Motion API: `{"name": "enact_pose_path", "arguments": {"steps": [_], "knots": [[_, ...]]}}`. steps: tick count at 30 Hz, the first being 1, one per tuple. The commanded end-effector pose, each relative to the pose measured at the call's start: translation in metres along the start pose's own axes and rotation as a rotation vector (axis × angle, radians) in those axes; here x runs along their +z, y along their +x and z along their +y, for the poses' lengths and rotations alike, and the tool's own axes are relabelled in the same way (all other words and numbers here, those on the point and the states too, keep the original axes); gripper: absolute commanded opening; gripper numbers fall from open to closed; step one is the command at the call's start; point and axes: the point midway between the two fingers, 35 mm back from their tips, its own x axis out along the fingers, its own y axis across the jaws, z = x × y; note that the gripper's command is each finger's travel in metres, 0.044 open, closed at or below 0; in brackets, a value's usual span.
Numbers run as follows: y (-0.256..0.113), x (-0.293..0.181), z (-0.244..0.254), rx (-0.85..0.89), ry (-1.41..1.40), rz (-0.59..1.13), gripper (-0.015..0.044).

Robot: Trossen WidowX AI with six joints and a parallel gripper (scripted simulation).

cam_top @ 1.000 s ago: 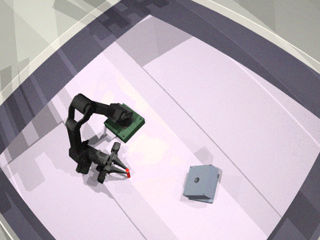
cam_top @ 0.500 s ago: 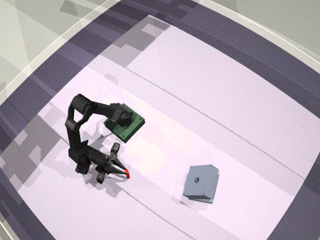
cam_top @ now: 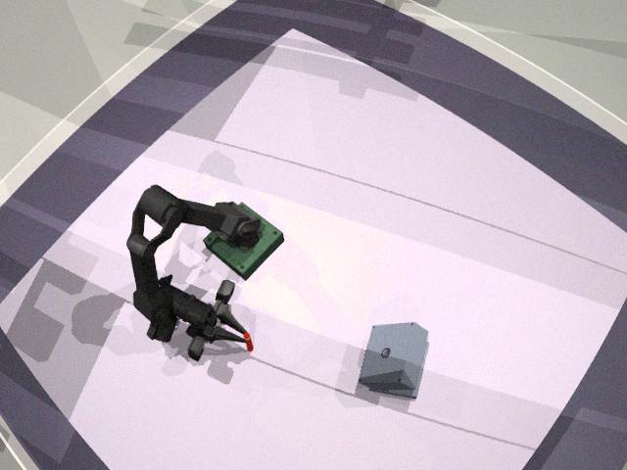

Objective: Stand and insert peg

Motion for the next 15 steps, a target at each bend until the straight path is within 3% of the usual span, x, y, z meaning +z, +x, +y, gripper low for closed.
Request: {"name": "enact_pose_path", "arguments": {"steps": [1,15], "knots": [[0.0001,0.0025,0.0008,0.000,0.000,0.000,0.0051],[-0.0006,0.0032,0.0036,0.007,0.000,0.004,0.0051]]}}
